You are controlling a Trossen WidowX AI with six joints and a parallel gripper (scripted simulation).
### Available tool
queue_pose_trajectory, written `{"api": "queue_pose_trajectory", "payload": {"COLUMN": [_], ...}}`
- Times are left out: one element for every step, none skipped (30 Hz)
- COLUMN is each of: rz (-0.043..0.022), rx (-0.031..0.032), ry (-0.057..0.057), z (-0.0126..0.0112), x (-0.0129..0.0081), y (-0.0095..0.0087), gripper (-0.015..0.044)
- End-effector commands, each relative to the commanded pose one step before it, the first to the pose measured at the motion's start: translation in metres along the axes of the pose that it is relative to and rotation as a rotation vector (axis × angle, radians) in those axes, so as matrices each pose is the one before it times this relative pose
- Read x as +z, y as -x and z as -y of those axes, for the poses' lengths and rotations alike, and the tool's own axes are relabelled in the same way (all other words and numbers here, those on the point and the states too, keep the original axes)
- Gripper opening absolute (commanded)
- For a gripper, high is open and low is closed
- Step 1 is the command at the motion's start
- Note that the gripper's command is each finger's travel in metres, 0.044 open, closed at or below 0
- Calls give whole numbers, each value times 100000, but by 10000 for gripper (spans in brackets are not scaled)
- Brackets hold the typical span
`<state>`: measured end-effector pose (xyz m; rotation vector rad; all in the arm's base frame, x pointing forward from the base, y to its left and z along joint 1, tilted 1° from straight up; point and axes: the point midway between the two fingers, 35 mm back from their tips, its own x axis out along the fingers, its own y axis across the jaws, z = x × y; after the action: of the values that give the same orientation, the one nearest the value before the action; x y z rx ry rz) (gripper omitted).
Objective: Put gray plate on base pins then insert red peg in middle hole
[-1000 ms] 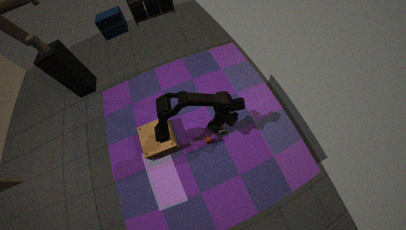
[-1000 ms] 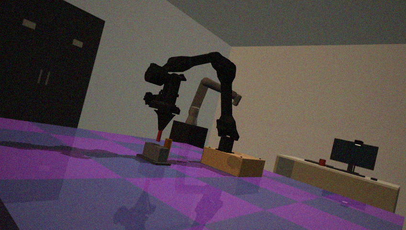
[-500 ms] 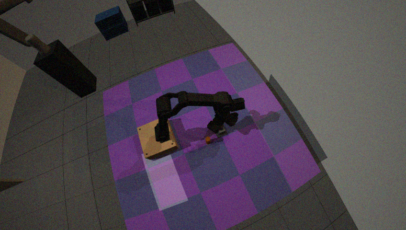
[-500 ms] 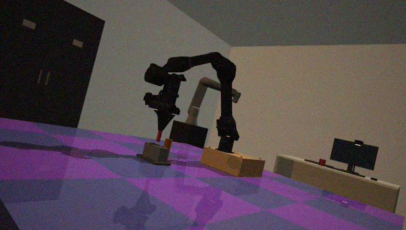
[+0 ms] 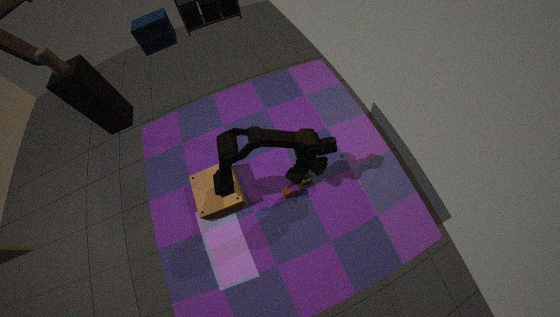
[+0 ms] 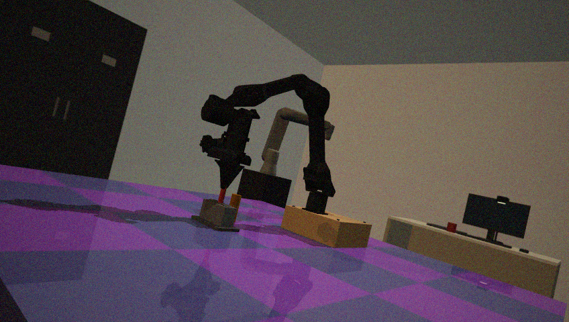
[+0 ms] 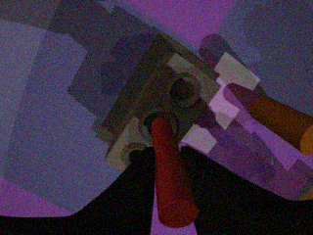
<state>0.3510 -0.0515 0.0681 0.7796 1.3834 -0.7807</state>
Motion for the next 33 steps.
{"api": "queue_pose_trajectory", "payload": {"rz": [3, 0, 0, 0, 0, 0, -1, -2, -2, -3, -3, -1, 0, 0, 1, 1, -89, 0, 0, 0, 0, 0, 0, 0, 0, 0, 0, 0, 0, 0, 0, 0, 0], "rx": [11, 0, 0, 0, 0, 0, 0, 0, 0, 1, 1, 1, 1, 1, 1, 0, -108, 0, 0, 0, 0, 0, 0, 0, 0, 0, 0, 0, 0, 0, 0, 0, 0], "ry": [2, 0, 0, 0, 0, 0, 0, 0, 0, 0, 0, 0, 0, 0, 0, 0, 335, 0, 0, 0, 0, 0, 0, 0, 0, 0, 0, 0, 0, 0, 0, 0, 0], "z": [-6, 0, 0, 0, 0, 0, -4, -5, -6, -8, -10, -11, -11, -10, -9, -6, 44, 0, 0, 0, 0, 0, 0, 0, 0, 0, 0, 0, 0, 0, 0, 0, 0], "x": [7, 0, 0, 0, 0, 0, -12, -19, -24, -38, -28, -14, -4, 3, 8, 10, -13, 0, 0, 0, 0, 0, 0, 0, 0, 0, 0, 0, 0, 0, 0, 0, 0], "y": [64, 0, 0, 0, 0, 0, -23, -37, -38, -38, -24, -26, -29, -29, -23, -20, 72, 0, 0, 0, 0, 0, 0, 0, 0, 0, 0, 0, 0, 0, 0, 0, 0], "gripper": [0, 0, 0, 0, 0, 0, 0, 0, 0, 0, 0, 0, 0, 0, 0, 0, 0, 0, 0, 0, 0, 0, 0, 0, 26, 52, 79, 105, 131, 150, 150, 150, 150]}}
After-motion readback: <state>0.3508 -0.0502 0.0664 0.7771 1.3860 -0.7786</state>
